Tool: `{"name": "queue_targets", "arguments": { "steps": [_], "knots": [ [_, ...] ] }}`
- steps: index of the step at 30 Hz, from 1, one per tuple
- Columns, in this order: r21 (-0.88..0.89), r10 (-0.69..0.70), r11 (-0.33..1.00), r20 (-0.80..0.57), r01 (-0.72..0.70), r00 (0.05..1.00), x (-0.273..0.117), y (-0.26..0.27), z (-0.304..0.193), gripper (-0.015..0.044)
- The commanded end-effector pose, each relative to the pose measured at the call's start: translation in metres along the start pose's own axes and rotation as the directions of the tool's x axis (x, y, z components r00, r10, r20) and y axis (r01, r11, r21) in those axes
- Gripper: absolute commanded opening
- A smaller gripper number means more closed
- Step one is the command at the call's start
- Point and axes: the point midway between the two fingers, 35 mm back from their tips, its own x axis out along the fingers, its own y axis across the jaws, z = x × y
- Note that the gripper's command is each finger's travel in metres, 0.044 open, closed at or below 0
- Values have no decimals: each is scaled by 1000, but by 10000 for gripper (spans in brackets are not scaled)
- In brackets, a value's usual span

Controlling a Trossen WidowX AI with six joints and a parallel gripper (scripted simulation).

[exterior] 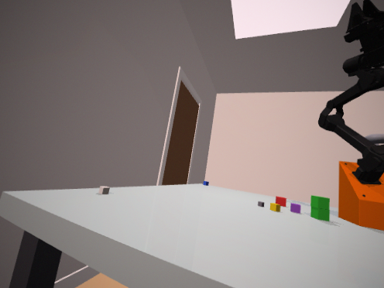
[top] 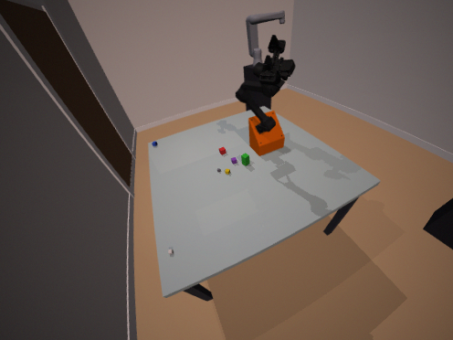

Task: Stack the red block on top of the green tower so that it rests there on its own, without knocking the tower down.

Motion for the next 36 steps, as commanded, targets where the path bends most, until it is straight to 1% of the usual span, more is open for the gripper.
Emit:
{"name": "queue_targets", "arguments": {
  "steps": [1,2,8,12,17,21,28,32,36],
  "knots": [
    [-4,1,1000,6,-1,1000,0,0,3,426],
    [-17,4,1000,22,-4,1000,-1,2,10,440],
    [-114,24,993,189,-3,982,-7,14,82,440],
    [-167,54,986,301,-3,952,-15,29,127,440],
    [-252,141,967,437,-30,888,-31,66,182,440],
    [-328,241,942,515,-71,823,-47,106,215,440],
    [-475,456,862,570,-179,684,-78,191,247,440],
    [-549,577,795,555,-258,599,-95,242,248,440],
    [-607,687,715,514,-347,514,-111,291,238,440]
  ]
}}
